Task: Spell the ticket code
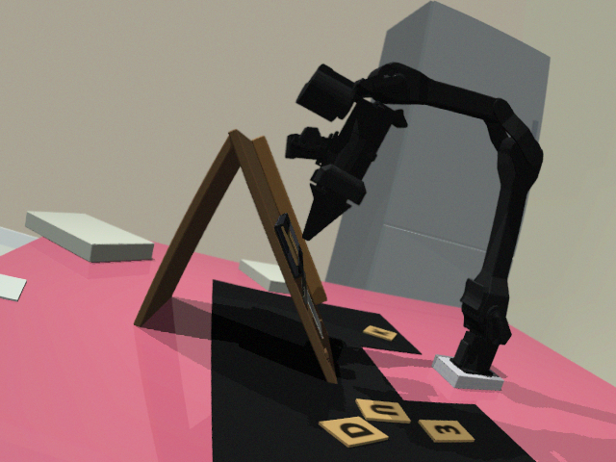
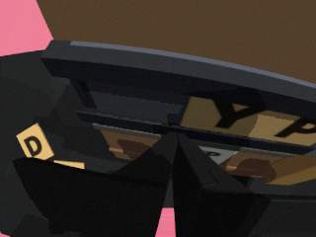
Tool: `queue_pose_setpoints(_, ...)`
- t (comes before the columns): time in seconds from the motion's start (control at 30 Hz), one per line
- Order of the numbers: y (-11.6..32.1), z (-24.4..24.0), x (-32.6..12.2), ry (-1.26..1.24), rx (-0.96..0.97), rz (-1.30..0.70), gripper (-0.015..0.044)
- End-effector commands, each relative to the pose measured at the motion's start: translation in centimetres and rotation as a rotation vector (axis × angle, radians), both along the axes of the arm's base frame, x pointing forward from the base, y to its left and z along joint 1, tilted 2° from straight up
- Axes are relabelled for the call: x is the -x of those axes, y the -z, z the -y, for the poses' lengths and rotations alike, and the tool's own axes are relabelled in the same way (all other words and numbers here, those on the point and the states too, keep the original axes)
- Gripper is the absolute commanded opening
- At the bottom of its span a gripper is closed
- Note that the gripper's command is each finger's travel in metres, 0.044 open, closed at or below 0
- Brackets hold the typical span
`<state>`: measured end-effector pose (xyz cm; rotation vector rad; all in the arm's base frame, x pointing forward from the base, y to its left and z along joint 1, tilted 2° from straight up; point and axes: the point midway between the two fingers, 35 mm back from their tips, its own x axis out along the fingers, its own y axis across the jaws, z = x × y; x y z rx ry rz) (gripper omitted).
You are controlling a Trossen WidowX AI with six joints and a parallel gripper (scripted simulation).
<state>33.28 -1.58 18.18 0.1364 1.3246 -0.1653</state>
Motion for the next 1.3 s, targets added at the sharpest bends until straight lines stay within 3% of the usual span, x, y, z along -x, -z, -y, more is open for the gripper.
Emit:
queue_pose_setpoints(0.0, -0.4, 0.0, 0.4, 0.004, 0.004, 0.004, 0.0000)
queue_pose_setpoints(0.33, -0.7, -0.1, 0.8, 0.004, 0.004, 0.004, 0.0000)
queue_pose_setpoints(0.63, -5.1, 2.0, 4.2, -0.549, 0.011, 0.185, 0.0236)
queue_pose_setpoints(0.9, -9.5, 2.7, 8.2, -1.080, 0.233, 0.451, 0.0440)
queue_pose_setpoints(1.27, -12.2, 2.3, 10.9, -1.403, 0.514, 0.606, 0.0440)
